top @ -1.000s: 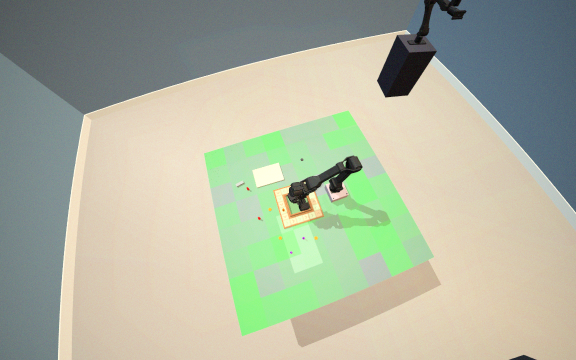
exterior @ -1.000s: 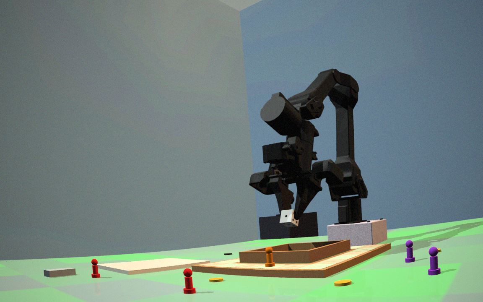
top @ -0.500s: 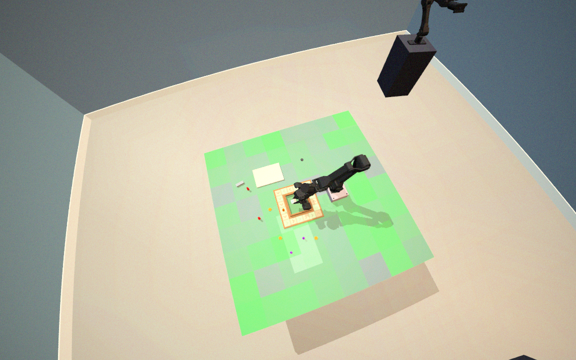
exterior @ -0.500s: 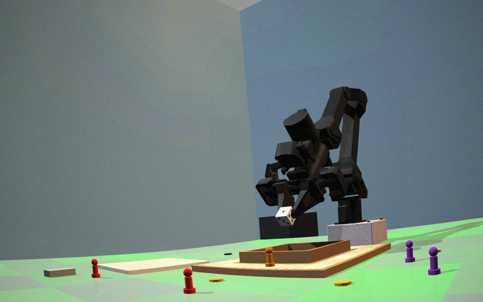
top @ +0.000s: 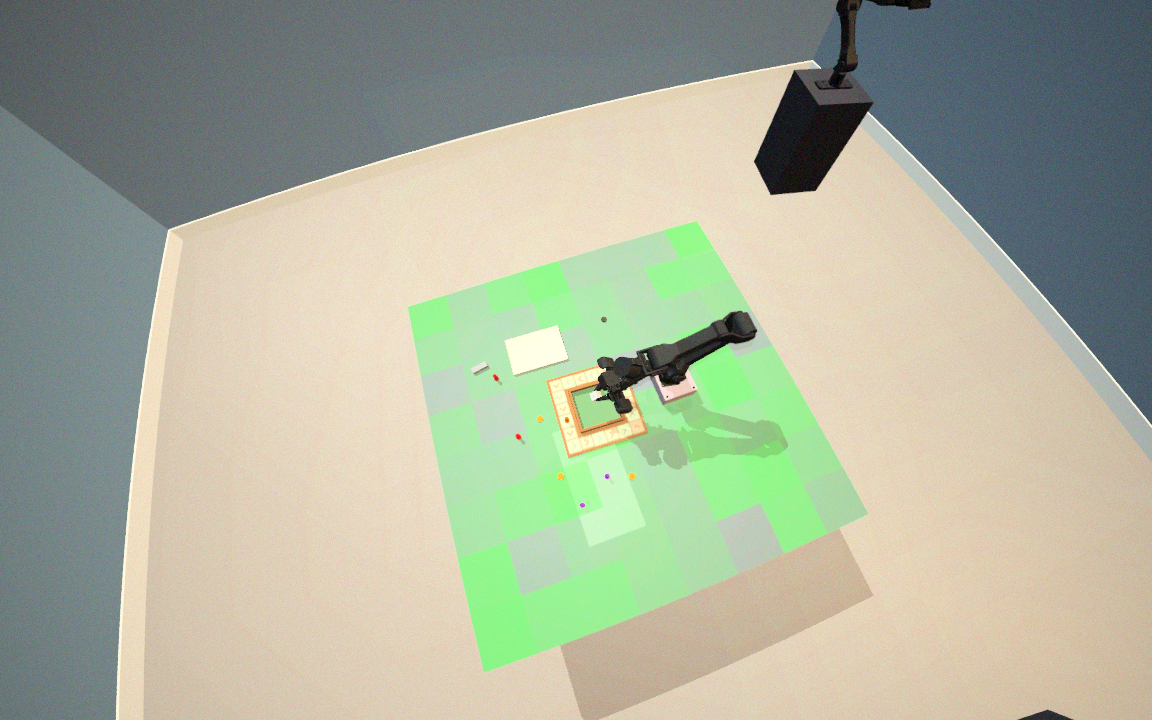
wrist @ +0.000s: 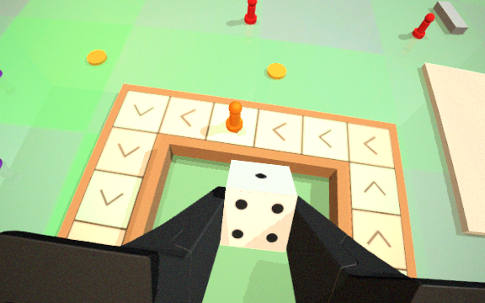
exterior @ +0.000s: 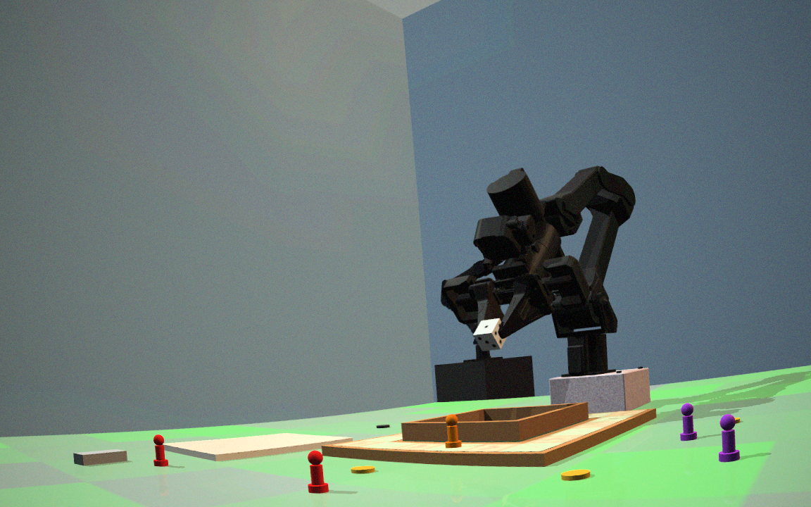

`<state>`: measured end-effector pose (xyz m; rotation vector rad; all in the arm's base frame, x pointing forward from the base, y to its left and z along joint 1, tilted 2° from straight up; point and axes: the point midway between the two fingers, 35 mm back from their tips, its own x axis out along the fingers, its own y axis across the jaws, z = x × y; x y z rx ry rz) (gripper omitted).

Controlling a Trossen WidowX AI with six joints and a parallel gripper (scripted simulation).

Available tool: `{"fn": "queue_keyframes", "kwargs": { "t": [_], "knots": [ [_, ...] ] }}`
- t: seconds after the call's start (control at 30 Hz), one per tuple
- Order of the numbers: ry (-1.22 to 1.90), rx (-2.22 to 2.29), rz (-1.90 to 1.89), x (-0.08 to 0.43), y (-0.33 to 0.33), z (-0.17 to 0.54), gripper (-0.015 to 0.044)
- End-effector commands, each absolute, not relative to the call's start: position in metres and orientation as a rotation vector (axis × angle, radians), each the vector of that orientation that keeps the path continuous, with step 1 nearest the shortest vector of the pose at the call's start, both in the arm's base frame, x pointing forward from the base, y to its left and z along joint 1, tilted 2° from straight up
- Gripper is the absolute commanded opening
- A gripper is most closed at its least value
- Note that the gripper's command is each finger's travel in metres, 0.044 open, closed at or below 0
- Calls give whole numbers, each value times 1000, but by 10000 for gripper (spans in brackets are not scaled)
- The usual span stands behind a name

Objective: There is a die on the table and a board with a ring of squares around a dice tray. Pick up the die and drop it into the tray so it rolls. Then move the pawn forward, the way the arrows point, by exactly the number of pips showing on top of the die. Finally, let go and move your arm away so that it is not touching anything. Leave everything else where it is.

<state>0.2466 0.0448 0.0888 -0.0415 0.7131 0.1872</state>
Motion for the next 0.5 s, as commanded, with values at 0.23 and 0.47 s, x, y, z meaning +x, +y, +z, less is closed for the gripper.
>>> {"fn": "queue_keyframes", "kwargs": {
  "t": [0.23, 0.47],
  "knots": [
    [712, -41, 187, 247, 45, 89, 26],
    [712, -41, 187, 247, 45, 89, 210]
  ]
}}
